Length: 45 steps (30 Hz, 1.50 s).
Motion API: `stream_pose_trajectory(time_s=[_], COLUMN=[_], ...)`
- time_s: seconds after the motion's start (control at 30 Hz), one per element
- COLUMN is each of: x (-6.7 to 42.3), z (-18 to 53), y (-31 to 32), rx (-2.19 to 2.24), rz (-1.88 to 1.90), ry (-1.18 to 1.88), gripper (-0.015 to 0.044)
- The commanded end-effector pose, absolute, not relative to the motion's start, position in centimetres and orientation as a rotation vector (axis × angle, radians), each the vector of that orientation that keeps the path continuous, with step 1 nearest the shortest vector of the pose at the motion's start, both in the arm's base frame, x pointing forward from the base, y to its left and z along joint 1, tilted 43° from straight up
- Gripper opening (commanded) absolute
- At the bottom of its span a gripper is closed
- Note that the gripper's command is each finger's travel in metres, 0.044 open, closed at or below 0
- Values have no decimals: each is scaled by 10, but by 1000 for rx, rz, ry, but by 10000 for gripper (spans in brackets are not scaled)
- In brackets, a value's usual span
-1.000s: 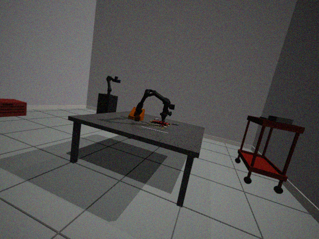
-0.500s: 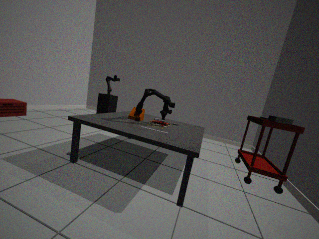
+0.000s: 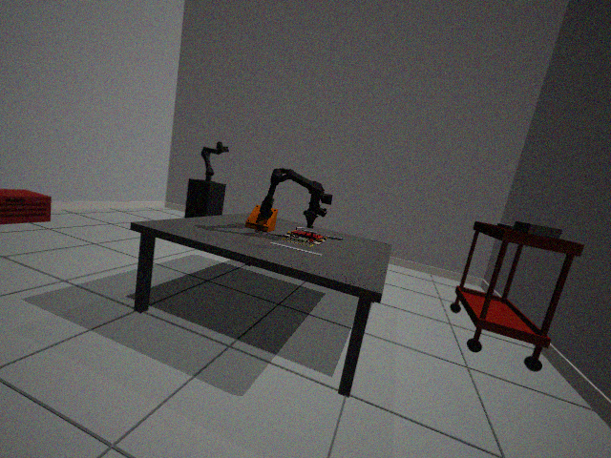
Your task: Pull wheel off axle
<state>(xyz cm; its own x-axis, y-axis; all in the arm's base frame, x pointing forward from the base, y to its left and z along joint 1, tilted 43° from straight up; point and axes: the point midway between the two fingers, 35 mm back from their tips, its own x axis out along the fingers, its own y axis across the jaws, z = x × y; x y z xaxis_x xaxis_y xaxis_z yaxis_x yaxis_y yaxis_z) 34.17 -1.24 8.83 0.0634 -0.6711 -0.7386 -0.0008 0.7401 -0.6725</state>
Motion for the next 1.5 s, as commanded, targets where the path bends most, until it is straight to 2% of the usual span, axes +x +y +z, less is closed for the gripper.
stream_pose_trajectory(time_s=[0.0, 0.6, 1.47], x=[334, 302, 308], z=[98, 131, 57], y=[-22, -56, -126], rx=[-596, -599, -603], rz=[-551, -555, -559], ry=[1433, 1430, 1428], gripper=[0, 0, 0])
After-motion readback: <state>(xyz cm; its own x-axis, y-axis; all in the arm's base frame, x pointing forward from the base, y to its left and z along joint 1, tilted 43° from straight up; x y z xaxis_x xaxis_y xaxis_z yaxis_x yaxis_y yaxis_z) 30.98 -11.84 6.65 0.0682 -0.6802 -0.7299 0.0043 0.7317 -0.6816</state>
